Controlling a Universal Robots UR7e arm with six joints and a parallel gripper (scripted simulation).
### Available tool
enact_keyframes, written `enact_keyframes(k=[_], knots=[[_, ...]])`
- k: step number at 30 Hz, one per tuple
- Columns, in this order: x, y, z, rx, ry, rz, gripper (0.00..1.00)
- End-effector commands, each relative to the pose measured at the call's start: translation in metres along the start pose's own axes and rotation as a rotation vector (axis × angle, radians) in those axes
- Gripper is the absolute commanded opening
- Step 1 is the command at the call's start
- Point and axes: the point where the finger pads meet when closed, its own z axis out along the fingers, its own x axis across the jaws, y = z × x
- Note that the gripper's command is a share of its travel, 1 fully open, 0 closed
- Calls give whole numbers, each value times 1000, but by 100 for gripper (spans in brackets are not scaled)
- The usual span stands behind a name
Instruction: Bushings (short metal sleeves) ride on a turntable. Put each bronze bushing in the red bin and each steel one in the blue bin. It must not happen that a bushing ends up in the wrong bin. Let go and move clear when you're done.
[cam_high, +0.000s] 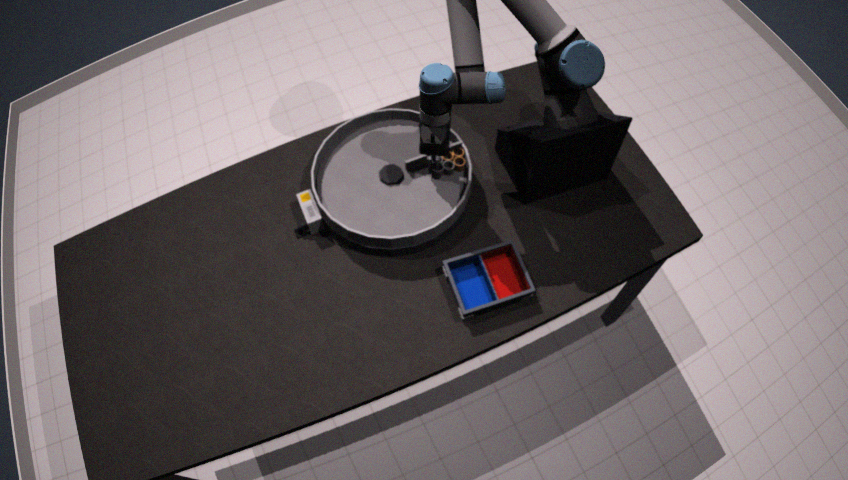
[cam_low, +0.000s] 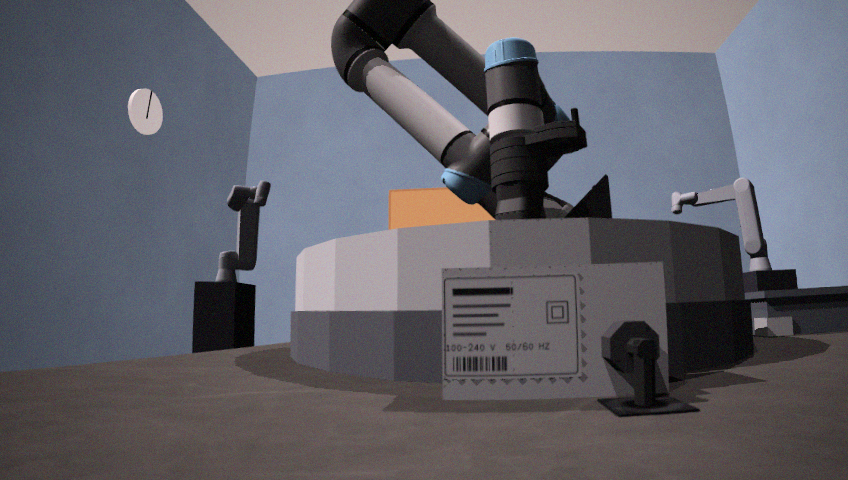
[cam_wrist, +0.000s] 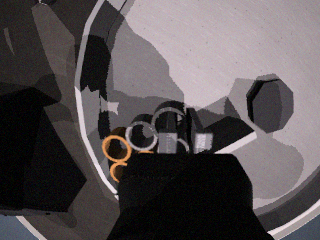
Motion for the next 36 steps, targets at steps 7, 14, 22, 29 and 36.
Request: enact_keyframes(k=[7, 14, 22, 29, 36], knots=[[0, 0, -3, 0, 1, 0, 0], [0, 0, -5, 0, 1, 0, 0], [0, 0, -8, 0, 1, 0, 0], [0, 0, -9, 0, 1, 0, 0], [0, 0, -11, 0, 1, 0, 0]])
